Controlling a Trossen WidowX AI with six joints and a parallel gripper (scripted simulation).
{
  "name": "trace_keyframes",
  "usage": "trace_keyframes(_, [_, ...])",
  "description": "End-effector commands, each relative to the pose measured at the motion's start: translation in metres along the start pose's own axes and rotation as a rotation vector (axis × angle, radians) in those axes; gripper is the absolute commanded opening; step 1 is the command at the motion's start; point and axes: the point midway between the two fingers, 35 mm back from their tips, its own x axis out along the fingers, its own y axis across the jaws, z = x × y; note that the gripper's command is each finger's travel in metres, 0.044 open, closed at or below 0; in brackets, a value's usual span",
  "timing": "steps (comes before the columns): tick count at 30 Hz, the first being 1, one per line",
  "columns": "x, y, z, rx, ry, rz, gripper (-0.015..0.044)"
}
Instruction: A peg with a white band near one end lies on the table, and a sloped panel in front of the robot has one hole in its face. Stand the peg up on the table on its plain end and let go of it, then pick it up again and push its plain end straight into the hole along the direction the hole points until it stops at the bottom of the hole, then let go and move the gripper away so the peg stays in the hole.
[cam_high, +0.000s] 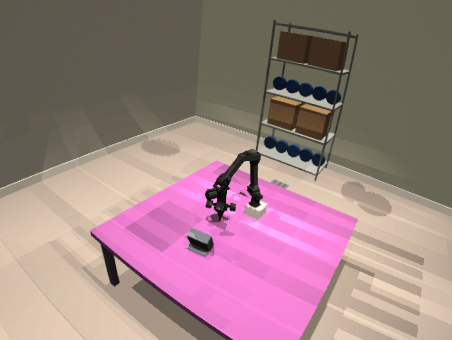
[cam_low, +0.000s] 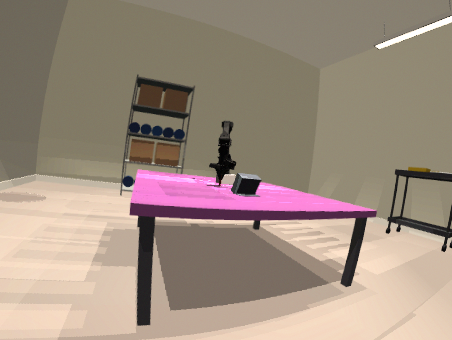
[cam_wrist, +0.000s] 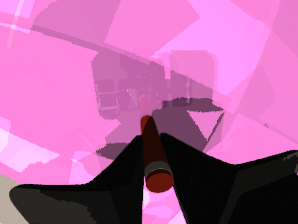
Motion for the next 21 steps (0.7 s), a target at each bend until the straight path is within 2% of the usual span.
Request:
trace_keyframes(1, [-0.019, -0.004, 0.003, 0.002, -0.008, -0.013, 0.0])
trace_keyframes(13, [-0.072, -0.001, 0.002, -0.003, -0.004, -0.011, 0.0])
trace_keyframes(21, [-0.072, -0.001, 0.005, 0.0, -0.02, -0.017, 0.0])
